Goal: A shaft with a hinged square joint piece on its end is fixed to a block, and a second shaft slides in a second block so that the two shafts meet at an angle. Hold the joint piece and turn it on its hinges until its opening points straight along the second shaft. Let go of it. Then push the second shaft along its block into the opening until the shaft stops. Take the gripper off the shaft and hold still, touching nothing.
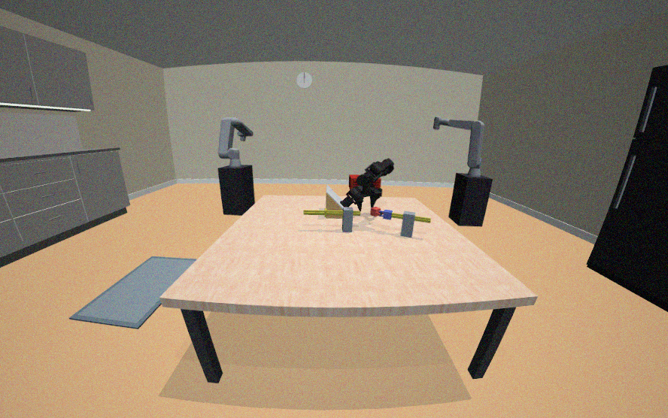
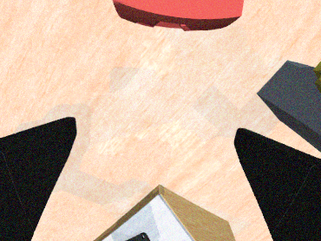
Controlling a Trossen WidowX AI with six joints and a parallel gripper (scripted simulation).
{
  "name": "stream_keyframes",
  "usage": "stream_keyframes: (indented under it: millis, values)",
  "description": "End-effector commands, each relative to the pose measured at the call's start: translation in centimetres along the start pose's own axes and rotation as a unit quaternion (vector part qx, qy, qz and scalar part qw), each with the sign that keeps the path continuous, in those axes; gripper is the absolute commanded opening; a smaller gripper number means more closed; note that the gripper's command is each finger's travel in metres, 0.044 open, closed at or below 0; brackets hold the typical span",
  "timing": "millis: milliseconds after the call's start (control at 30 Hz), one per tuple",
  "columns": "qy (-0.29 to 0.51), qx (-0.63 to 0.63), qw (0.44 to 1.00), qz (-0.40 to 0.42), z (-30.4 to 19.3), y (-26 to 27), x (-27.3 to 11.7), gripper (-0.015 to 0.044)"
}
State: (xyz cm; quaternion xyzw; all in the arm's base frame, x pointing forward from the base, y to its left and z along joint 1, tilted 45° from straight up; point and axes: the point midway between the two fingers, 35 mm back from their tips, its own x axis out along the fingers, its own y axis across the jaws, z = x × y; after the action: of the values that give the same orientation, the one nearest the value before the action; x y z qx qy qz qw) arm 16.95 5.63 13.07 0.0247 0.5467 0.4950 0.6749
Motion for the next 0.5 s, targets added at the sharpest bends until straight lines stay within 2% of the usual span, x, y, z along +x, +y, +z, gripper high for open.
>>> stream_keyframes:
  millis: [0, 300, 467]
  values:
    - [-0.003, -0.001, 1.0, -0.002, 1.6, -0.2, -0.1, 0.044]
    - [-0.005, -0.003, 1.0, 0.0, 5.7, 0.1, 0.0, 0.044]
    - [-0.005, -0.003, 1.0, 0.0, 6.1, 0.1, 0.1, 0.044]
